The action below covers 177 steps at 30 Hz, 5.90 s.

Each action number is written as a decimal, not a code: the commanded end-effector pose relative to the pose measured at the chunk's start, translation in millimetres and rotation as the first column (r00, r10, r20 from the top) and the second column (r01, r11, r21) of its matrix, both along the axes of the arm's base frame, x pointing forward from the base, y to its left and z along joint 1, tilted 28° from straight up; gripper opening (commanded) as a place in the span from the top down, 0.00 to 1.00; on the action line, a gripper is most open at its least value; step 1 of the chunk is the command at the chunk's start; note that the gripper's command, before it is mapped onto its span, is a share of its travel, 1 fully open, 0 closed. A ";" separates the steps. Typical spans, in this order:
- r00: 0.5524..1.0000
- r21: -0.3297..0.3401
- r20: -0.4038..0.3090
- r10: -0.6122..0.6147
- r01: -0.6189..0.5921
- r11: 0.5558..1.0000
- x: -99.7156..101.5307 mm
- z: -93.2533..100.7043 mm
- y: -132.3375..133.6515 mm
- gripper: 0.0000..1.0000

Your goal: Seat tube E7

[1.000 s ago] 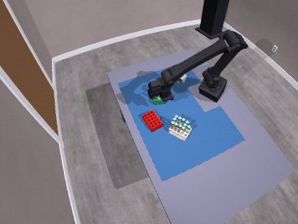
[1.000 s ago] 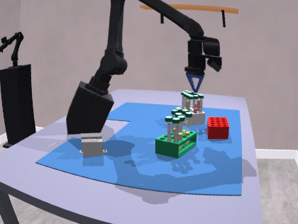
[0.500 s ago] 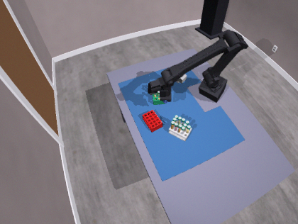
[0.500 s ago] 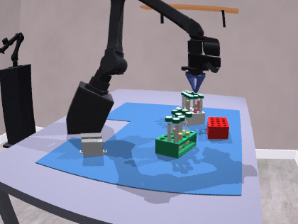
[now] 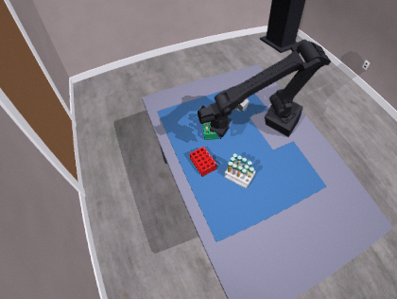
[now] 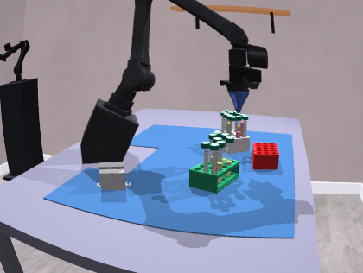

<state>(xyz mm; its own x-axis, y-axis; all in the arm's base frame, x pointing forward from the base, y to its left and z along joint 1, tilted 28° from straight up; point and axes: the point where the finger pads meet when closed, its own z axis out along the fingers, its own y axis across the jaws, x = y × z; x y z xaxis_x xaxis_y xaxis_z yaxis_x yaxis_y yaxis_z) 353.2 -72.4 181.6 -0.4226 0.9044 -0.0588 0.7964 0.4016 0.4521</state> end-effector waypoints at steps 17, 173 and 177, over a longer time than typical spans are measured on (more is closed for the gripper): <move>0.982 0.072 0.040 -0.187 0.184 0.980 22.2 30.8 -9.9 1.00; 0.983 0.047 0.012 -0.183 0.182 0.982 -67.0 -47.8 -221.9 1.00; 0.983 0.047 0.009 -0.183 0.182 0.982 -76.4 -54.4 -234.2 1.00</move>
<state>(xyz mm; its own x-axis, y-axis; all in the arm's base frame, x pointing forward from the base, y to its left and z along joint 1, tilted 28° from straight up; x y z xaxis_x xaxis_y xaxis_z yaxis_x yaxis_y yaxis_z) 272.2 -275.0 109.0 -0.2371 0.9706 0.0419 0.8660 0.1917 0.4618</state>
